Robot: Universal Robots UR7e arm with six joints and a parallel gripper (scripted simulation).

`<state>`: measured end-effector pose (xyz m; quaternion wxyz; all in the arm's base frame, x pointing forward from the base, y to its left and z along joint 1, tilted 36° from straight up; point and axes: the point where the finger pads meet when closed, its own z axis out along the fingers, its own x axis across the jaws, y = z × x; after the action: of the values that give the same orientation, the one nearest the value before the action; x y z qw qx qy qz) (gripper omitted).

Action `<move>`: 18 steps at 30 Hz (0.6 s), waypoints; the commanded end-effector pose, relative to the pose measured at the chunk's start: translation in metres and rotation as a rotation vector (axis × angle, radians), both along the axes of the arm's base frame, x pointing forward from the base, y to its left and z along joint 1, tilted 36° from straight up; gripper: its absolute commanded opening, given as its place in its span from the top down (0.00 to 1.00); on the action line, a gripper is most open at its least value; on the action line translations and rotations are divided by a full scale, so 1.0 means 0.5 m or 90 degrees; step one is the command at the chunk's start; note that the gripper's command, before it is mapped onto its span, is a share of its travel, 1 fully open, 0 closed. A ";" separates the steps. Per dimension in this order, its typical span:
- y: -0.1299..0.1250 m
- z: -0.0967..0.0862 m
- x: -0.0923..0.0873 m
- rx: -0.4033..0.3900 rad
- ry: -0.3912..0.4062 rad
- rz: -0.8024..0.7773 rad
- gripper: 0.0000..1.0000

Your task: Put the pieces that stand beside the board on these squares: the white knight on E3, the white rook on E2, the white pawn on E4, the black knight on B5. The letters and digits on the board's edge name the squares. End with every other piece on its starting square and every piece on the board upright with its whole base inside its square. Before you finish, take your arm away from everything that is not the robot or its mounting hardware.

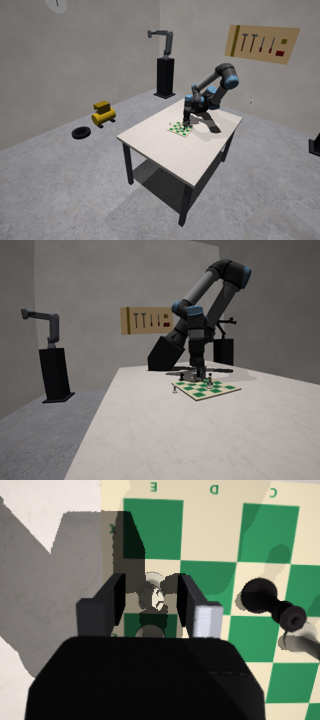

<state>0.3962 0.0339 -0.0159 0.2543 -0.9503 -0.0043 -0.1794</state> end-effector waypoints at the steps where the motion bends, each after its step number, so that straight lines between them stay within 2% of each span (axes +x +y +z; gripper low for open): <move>1: -0.001 0.000 0.000 0.000 0.000 0.000 0.27; 18: -0.004 0.005 -0.002 0.000 0.000 0.000 0.27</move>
<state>0.3957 0.0331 -0.0147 0.2543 -0.9503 -0.0043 -0.1793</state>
